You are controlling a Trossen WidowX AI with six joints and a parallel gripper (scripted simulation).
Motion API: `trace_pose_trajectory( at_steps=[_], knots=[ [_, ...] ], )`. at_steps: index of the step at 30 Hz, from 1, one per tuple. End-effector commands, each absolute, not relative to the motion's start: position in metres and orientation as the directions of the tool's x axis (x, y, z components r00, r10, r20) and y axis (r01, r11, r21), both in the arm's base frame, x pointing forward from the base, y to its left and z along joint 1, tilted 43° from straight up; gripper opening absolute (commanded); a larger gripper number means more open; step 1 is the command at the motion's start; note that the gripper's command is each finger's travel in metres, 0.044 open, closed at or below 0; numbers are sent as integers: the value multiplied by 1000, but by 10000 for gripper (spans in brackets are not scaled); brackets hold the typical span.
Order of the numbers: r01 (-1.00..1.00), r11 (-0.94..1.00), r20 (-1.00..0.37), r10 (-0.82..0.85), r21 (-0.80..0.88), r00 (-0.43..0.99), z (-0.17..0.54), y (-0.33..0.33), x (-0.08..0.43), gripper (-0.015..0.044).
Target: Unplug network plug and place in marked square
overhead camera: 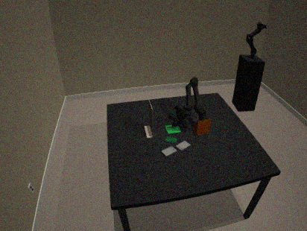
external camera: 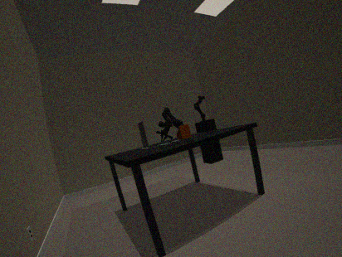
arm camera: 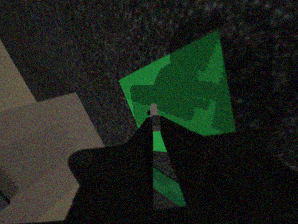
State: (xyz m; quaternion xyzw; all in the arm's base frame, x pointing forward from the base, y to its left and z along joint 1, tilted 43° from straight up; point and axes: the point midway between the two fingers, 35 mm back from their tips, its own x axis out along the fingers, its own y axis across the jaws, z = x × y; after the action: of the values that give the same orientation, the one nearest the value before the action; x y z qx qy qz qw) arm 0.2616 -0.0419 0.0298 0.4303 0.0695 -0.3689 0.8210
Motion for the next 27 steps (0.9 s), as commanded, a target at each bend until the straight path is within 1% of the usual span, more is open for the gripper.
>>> trace_pose_trajectory(
  at_steps=[1, 19, 25, 27],
  knots=[
    [668, 363, -435, -543, 650, 718, 27, -44, 260, 0],
    [668, 360, -433, -547, 652, 717, 27, -46, 262, 0],
    [668, 360, -433, -547, 652, 717, 27, -46, 262, 156],
    [668, 360, -433, -547, 652, 717, 27, -46, 262, 156]
  ],
)
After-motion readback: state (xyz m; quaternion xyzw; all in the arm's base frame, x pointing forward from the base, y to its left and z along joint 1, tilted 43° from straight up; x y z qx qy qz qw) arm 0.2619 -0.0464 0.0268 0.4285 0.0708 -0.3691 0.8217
